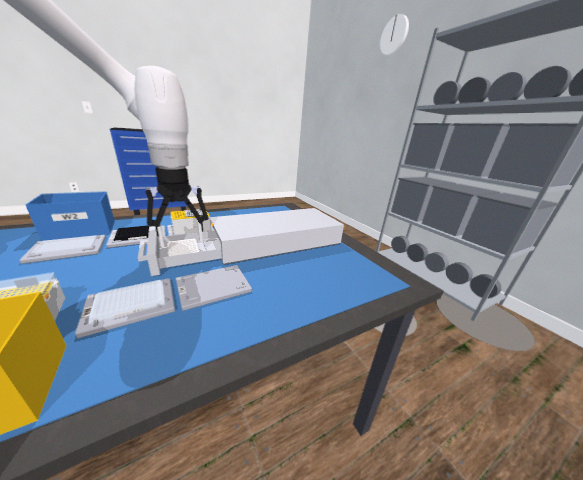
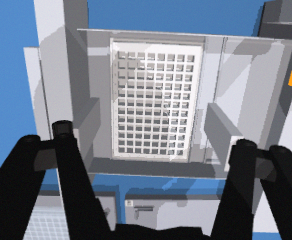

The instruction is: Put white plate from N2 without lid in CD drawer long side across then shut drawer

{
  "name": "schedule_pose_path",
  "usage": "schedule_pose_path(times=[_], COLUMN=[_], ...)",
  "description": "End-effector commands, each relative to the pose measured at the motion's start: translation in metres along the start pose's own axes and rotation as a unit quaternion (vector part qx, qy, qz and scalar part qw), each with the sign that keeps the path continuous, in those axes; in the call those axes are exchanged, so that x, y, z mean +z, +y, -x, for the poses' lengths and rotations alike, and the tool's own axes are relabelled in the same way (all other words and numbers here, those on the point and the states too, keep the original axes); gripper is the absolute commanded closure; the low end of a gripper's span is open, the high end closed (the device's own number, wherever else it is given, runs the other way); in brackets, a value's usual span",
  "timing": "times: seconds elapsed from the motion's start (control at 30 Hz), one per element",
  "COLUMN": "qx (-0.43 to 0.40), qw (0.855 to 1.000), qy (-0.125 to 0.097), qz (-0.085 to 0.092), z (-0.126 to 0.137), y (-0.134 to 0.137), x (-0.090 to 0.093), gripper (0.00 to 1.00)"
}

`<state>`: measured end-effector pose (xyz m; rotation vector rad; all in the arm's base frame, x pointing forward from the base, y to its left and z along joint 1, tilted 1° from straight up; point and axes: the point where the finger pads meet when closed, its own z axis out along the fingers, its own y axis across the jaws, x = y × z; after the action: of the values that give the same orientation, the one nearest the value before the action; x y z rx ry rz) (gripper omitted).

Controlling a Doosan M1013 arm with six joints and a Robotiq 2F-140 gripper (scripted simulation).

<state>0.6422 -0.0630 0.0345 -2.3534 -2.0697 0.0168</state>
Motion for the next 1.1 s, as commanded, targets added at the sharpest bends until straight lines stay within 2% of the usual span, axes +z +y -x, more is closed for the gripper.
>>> schedule_pose_path(times=[0.0, 1.07], qx=[0.000, 0.000], qw=[1.000, 1.000], qy=[0.000, 0.000], qz=[0.000, 0.000], z=[0.000, 0.000], y=[0.000, 0.000], x=[-0.003, -0.041], gripper=[0.34, 0.34])
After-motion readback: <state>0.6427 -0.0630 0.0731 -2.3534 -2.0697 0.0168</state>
